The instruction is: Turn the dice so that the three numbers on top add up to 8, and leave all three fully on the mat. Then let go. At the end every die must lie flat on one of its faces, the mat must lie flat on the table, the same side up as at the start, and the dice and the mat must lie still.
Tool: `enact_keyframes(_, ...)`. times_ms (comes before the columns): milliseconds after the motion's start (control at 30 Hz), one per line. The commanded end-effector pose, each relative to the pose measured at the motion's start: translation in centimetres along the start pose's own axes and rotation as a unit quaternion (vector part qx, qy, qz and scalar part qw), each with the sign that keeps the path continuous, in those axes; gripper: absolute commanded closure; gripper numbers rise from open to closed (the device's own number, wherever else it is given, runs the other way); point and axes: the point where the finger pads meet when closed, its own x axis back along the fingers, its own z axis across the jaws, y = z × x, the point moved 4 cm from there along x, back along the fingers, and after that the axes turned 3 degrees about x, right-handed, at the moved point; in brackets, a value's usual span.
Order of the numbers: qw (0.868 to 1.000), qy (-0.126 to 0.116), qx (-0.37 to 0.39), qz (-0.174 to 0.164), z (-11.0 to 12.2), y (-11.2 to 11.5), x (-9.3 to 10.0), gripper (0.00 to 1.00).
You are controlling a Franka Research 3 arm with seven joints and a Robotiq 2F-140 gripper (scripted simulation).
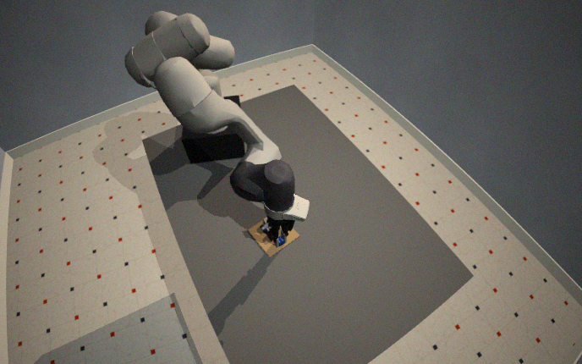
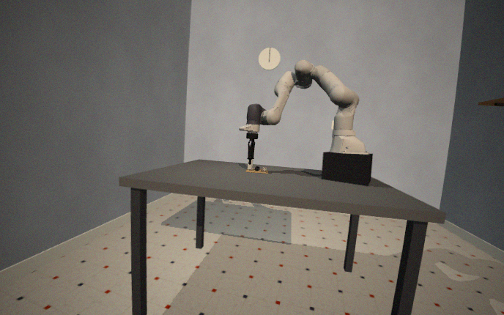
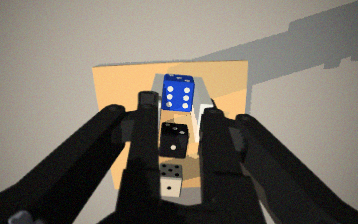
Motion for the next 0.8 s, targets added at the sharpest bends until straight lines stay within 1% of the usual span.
enact_keyframes(0, 1.000, 0.000, -0.002, 0.001, 0.13, 0.02, 0.01, 0.87)
enact_keyframes(767, 1.000, 0.000, -0.002, 0.001, 0.13, 0.01, -0.37, 0.87)
